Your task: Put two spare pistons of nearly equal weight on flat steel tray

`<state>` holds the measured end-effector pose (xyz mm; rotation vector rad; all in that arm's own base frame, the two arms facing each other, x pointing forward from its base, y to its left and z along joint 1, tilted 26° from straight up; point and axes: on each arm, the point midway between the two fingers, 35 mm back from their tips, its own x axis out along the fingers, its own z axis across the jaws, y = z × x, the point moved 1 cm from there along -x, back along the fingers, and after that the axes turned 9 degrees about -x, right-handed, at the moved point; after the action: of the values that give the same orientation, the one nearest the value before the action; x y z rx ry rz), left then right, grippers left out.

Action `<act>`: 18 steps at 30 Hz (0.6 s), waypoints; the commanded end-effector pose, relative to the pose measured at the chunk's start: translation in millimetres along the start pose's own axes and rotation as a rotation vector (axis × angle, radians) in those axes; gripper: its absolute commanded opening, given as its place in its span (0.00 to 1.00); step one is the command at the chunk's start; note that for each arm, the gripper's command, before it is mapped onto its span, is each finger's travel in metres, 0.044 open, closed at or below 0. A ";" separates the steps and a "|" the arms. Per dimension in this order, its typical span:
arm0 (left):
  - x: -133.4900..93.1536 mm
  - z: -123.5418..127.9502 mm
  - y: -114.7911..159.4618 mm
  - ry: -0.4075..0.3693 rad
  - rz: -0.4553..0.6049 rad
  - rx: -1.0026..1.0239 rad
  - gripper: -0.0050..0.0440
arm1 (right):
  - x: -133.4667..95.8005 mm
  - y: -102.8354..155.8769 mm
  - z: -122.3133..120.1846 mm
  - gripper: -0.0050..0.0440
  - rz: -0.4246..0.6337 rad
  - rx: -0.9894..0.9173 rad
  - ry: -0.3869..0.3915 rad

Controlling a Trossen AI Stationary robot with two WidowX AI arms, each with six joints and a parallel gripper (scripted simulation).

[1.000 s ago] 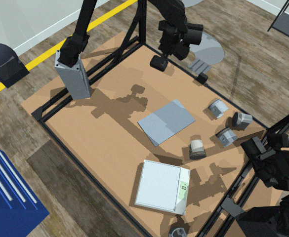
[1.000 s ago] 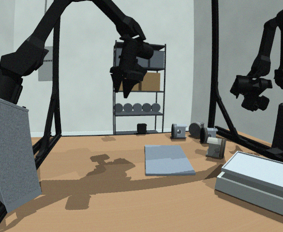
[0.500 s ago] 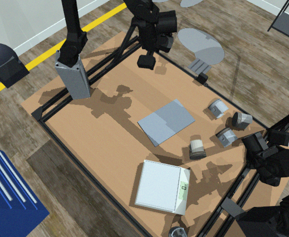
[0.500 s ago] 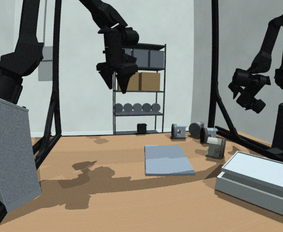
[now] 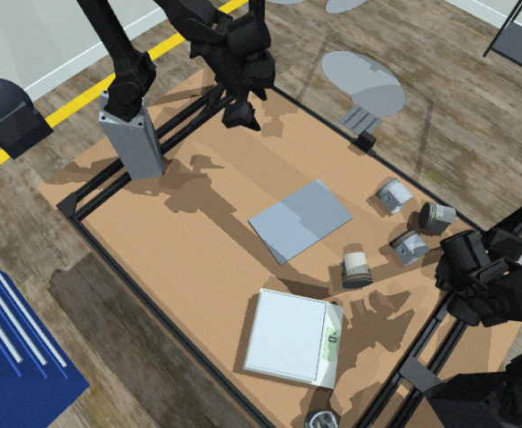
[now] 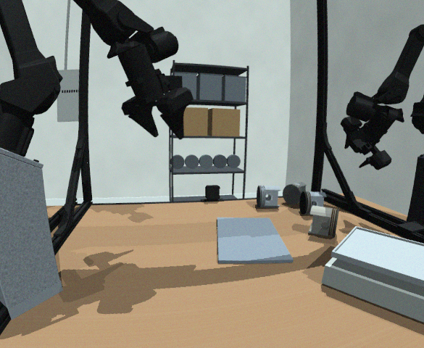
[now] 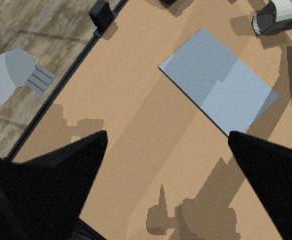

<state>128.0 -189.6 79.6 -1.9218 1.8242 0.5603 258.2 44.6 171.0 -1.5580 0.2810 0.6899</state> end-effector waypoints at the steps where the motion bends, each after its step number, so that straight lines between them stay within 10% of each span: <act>1: -4.4 -3.9 -9.0 -0.008 -0.064 0.085 0.87 | -1.6 19.9 -4.0 1.00 -0.070 -0.040 0.040; 18: -26.8 -17.8 -41.3 -0.079 -0.302 0.398 0.87 | -17.8 31.2 -72.9 1.00 -0.228 0.014 0.389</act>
<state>162.0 -178.2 103.9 -1.8370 1.4960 0.2141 248.2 -20.3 159.4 -1.6794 0.3344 0.2670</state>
